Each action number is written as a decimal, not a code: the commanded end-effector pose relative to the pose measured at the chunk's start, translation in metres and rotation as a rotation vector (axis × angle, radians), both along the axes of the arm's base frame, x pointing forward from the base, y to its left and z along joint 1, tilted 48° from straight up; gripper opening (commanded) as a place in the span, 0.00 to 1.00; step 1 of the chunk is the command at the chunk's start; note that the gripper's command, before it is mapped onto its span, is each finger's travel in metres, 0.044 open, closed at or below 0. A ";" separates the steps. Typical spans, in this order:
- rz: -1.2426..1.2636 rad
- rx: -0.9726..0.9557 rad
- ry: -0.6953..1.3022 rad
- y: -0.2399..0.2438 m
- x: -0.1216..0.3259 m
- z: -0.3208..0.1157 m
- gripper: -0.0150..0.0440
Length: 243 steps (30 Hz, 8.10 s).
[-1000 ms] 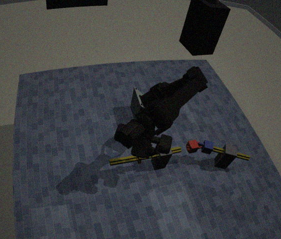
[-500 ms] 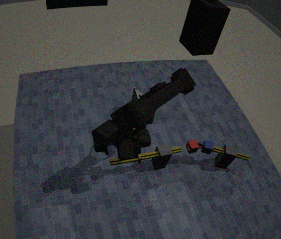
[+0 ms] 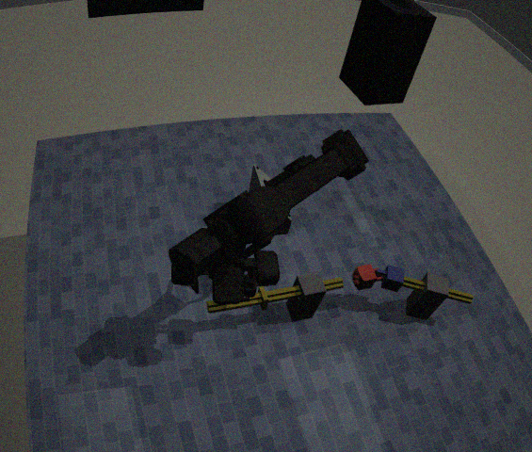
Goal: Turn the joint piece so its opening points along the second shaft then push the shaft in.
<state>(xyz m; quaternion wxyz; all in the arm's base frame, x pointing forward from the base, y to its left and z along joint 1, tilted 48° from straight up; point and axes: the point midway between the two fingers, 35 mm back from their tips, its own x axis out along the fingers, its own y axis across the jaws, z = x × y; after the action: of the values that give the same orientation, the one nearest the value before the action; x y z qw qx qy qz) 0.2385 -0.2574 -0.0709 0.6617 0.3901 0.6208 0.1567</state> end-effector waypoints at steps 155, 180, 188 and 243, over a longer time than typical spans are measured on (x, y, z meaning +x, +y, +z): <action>-1.011 0.314 0.889 0.065 0.015 -0.063 0.37; -1.011 0.314 0.889 0.065 0.015 -0.063 0.37; -1.011 0.314 0.889 0.065 0.015 -0.063 0.37; -1.011 0.314 0.889 0.065 0.015 -0.063 0.37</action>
<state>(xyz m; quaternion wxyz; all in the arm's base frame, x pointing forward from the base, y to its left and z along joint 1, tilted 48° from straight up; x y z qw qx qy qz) 0.2535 -0.1920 -0.1338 0.2720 0.7501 0.5450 -0.2577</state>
